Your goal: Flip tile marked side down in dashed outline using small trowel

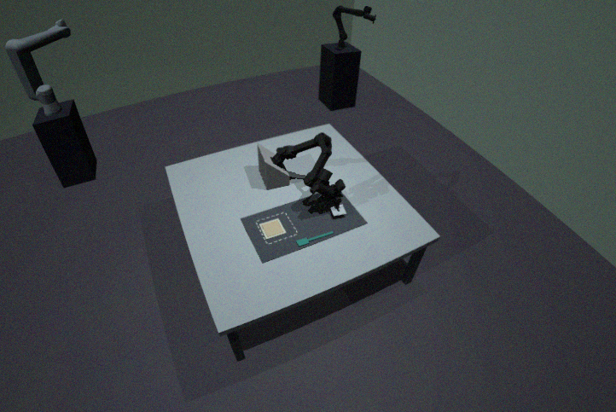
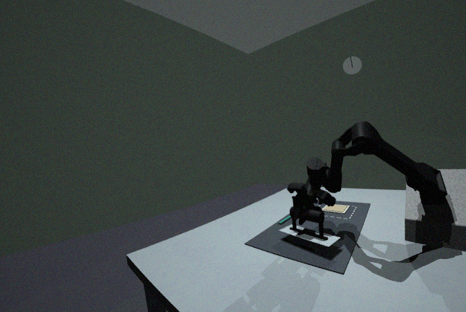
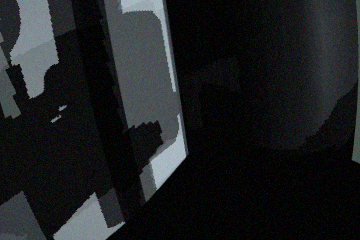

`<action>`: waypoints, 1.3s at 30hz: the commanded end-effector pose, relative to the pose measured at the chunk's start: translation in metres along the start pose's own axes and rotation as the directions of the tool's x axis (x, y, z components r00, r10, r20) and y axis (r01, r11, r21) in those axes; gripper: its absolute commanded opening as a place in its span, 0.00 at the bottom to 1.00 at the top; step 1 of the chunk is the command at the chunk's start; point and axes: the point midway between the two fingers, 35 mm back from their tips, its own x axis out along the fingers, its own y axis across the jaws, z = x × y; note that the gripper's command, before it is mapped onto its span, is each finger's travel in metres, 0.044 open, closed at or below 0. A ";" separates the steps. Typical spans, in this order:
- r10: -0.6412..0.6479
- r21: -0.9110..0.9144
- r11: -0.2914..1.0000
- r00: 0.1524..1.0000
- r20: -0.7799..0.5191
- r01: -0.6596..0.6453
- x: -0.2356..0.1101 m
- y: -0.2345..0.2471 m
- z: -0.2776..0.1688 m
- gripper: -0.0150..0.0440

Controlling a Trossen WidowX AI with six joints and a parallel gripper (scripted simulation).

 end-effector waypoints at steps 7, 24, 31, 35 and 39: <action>-0.005 -0.030 1.000 1.000 0.024 0.005 0.007 -0.004 0.011 0.25; -0.014 -0.067 0.998 0.999 0.029 0.016 0.027 0.014 0.009 0.25; -0.015 -0.074 0.997 0.999 0.030 0.017 0.031 0.018 0.009 0.34; -0.015 -0.074 0.997 0.999 0.030 0.017 0.031 0.018 0.009 0.52; -0.015 -0.074 0.997 0.999 0.030 0.017 0.031 0.018 0.009 0.70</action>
